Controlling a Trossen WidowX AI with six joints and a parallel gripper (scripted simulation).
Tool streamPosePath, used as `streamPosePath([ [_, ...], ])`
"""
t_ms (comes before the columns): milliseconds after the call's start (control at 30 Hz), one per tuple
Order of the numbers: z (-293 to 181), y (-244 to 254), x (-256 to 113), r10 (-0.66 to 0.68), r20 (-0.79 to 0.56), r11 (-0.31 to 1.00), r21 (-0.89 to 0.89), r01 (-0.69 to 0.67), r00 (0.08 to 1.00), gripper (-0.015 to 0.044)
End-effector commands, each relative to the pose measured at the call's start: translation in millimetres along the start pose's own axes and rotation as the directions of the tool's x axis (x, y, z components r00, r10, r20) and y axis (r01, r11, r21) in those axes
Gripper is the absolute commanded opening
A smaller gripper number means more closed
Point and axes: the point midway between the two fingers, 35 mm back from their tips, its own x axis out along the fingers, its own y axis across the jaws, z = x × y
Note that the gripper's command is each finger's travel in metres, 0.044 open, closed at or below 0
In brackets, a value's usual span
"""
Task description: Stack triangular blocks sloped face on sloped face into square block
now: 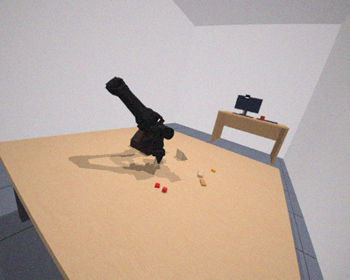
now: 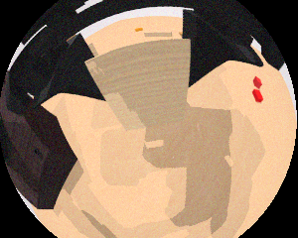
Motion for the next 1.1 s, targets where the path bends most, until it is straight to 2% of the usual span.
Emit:
streamPosePath([
  [0,5.6,-1.0,-2.6,0.005,-0.102,1.000,-0.007,-0.006,0.995,0.0000],
  [367,24.8,-0.7,-6.8,0.003,-0.380,1.000,-0.011,-0.007,0.925,0.0000],
  [767,45.6,-0.9,-5.2,-0.004,-0.642,1.000,-0.018,-0.010,0.767,0.0000],
  [800,40.9,-2.5,-4.6,-0.014,-0.579,1.000,-0.022,0.001,0.815,0.0026],
  [1067,40.9,-2.5,-4.6,-0.014,-0.579,1.000,-0.022,0.001,0.815,0.0236],
])
